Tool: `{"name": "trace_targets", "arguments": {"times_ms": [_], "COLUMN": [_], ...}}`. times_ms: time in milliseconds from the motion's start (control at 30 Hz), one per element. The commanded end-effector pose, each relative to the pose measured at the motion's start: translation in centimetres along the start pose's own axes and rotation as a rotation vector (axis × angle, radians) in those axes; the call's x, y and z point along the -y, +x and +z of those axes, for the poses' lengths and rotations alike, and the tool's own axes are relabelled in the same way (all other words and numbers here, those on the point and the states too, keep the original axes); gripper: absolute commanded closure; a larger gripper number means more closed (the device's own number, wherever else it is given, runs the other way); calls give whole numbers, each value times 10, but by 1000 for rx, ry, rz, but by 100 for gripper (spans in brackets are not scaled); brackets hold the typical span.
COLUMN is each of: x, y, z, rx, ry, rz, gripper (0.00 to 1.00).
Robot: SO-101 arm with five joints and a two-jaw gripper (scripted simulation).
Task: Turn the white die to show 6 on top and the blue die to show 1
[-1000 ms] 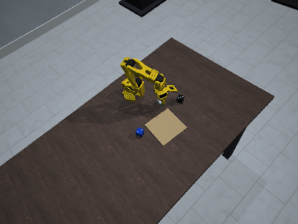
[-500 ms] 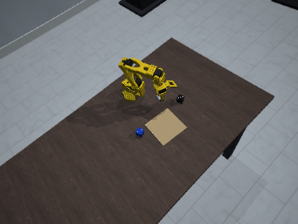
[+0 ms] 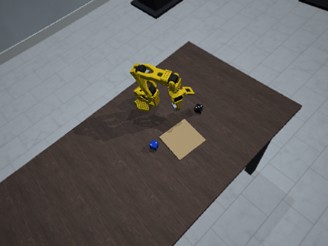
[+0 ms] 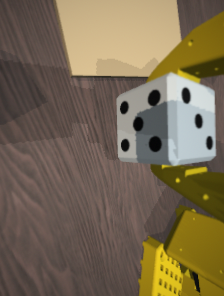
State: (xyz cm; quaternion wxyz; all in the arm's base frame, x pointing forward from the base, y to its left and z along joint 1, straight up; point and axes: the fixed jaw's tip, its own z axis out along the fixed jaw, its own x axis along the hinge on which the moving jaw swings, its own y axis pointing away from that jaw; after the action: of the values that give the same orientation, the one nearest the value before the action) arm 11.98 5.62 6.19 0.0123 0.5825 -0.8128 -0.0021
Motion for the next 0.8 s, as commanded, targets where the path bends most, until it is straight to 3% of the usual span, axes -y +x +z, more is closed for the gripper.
{"name": "trace_targets", "arguments": {"times_ms": [0,467,767], "x": [4,4,5], "y": [-4,-4,-2], "z": [-8,-8,-8], "rx": [38,38,31], "ry": [41,41,47], "rz": [3,-23,-320], "gripper": [100,100,100]}}
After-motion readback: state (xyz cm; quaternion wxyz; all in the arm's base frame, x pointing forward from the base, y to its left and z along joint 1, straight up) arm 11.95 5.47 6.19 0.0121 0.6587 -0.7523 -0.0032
